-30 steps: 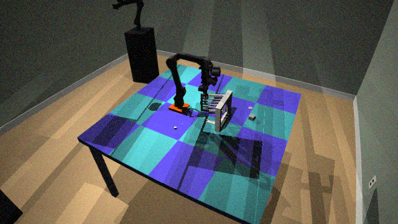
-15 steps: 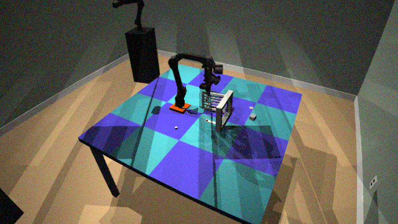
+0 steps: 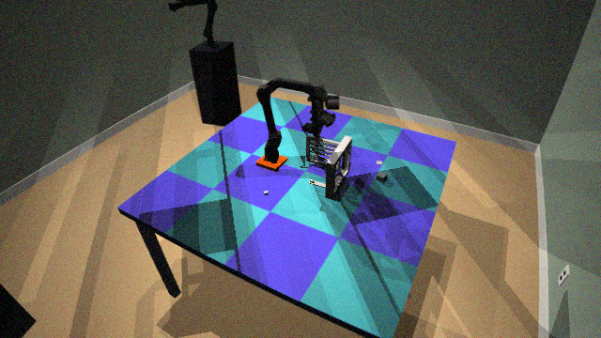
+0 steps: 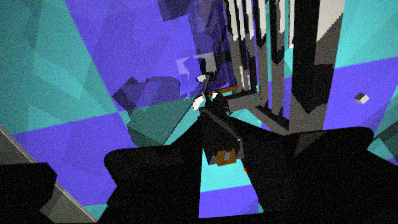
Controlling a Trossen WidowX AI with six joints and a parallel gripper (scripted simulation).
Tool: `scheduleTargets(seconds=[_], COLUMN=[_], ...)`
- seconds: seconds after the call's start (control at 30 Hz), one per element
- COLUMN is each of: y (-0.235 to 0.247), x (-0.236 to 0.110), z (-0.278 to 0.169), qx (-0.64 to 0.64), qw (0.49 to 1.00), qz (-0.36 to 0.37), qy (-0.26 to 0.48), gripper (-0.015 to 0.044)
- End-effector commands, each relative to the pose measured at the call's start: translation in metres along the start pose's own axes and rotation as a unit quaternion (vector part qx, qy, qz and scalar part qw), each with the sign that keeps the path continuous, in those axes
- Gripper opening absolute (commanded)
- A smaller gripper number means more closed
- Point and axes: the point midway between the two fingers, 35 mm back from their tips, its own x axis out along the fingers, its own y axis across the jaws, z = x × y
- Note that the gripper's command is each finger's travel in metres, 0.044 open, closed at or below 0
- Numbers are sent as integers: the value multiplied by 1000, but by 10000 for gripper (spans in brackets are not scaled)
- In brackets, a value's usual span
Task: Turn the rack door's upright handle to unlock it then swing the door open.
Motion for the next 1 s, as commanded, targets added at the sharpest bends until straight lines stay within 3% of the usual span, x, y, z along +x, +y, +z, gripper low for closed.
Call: scheduleTargets(seconds=[0.0,0.2,0.53,0.97], y=[0,0,0,1], x=[0,0,0,-15], z=[0,0,0,1], qx=[8,8,8,10], qw=[1000,1000,1000,1000], qz=[-1,-1,-1,5], qy=[0,0,0,-10], gripper=[18,18,280,289])
